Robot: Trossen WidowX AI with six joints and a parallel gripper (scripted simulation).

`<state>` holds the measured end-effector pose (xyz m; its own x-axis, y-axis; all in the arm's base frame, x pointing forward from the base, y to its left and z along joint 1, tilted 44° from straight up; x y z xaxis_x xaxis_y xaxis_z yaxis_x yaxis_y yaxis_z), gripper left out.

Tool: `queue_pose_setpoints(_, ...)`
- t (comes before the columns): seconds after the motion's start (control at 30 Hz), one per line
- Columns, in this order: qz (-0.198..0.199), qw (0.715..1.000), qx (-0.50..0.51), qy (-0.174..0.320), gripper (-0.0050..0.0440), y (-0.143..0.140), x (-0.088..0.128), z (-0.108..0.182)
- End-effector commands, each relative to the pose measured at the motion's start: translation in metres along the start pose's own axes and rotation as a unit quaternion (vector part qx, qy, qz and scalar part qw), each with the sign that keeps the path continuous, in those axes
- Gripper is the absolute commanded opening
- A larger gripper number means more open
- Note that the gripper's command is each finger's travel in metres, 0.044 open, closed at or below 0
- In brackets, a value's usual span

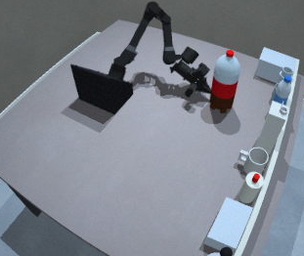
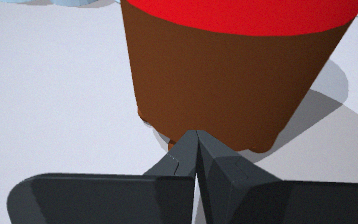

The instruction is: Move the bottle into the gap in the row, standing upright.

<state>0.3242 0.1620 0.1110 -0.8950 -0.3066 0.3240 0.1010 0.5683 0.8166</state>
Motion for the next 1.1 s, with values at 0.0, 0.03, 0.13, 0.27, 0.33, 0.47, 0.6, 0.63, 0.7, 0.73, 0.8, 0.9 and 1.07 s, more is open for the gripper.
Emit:
queue_pose_setpoints(0.0,-0.005,1.000,0.000,-0.006,-0.0050,0.003,-0.003,-0.005)
queue_pose_setpoints(0.03,-0.005,1.000,0.000,-0.006,-0.0050,0.003,-0.003,-0.005)
queue_pose_setpoints(0.13,-0.005,1.000,0.000,-0.005,-0.0050,0.003,-0.004,-0.005)
queue_pose_setpoints(0.27,-0.005,1.000,0.000,-0.005,-0.0050,0.001,-0.010,-0.009)
queue_pose_setpoints(0.33,-0.003,1.000,0.001,-0.004,-0.0050,-0.003,-0.010,-0.008)
queue_pose_setpoints(0.47,-0.002,1.000,0.001,-0.004,-0.0050,-0.005,-0.011,-0.009)
queue_pose_setpoints(0.6,-0.002,1.000,0.000,-0.004,-0.0050,-0.006,-0.011,-0.010)
queue_pose_setpoints(0.63,-0.001,1.000,0.000,-0.005,-0.0050,-0.007,-0.011,-0.010)
queue_pose_setpoints(0.7,-0.001,1.000,0.000,-0.004,-0.0050,-0.008,-0.011,-0.010)
queue_pose_setpoints(0.73,-0.001,1.000,0.000,-0.004,-0.0050,-0.008,-0.011,-0.010)
queue_pose_setpoints(0.8,-0.002,1.000,0.000,-0.005,-0.0050,-0.008,-0.012,-0.011)
queue_pose_setpoints(0.9,-0.002,1.000,0.000,-0.005,-0.0050,-0.009,-0.012,-0.011)
queue_pose_setpoints(1.07,-0.003,1.000,0.000,-0.005,-0.0050,-0.009,-0.014,-0.012)
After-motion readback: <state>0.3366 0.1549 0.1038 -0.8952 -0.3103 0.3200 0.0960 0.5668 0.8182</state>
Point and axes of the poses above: the point midway between the two fingers, 35 mm back from their tips, its own x axis back along the fingers, its own y axis across the jaws, z = x × y, the point moved 5 cm from there along x, back along the fingers, and after that the axes turned 12 degrees about -x, right-handed, at the moved point
